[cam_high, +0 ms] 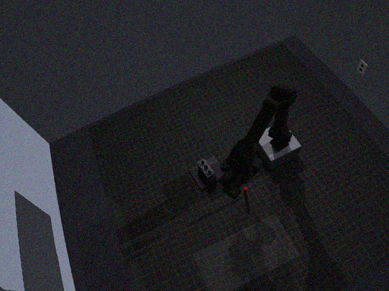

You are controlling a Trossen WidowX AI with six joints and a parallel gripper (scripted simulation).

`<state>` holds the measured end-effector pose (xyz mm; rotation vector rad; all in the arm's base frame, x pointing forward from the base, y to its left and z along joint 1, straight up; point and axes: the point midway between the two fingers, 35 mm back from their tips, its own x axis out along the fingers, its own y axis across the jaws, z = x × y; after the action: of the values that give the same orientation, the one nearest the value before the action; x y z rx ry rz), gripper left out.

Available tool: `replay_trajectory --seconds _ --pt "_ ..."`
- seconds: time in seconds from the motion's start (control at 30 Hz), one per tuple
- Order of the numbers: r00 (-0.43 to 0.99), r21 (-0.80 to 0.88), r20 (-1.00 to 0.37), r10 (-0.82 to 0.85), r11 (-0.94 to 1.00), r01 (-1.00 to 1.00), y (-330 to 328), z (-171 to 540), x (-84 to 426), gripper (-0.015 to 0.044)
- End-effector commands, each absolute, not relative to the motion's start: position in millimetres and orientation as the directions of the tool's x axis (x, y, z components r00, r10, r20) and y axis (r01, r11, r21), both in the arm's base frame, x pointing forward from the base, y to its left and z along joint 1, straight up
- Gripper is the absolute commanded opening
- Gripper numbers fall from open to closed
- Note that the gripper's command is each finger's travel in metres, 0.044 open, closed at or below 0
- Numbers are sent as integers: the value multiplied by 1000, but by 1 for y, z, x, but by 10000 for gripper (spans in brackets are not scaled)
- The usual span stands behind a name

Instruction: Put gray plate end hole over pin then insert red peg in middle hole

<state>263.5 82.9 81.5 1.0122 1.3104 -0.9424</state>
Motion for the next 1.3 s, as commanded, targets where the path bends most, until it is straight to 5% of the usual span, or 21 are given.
replay_trajectory --seconds 0.0,1.27 --pt "27 29 -1000 12 299 954 84 64 257 440" --pt "26 29 -1000 12 299 954 86 4 258 440"
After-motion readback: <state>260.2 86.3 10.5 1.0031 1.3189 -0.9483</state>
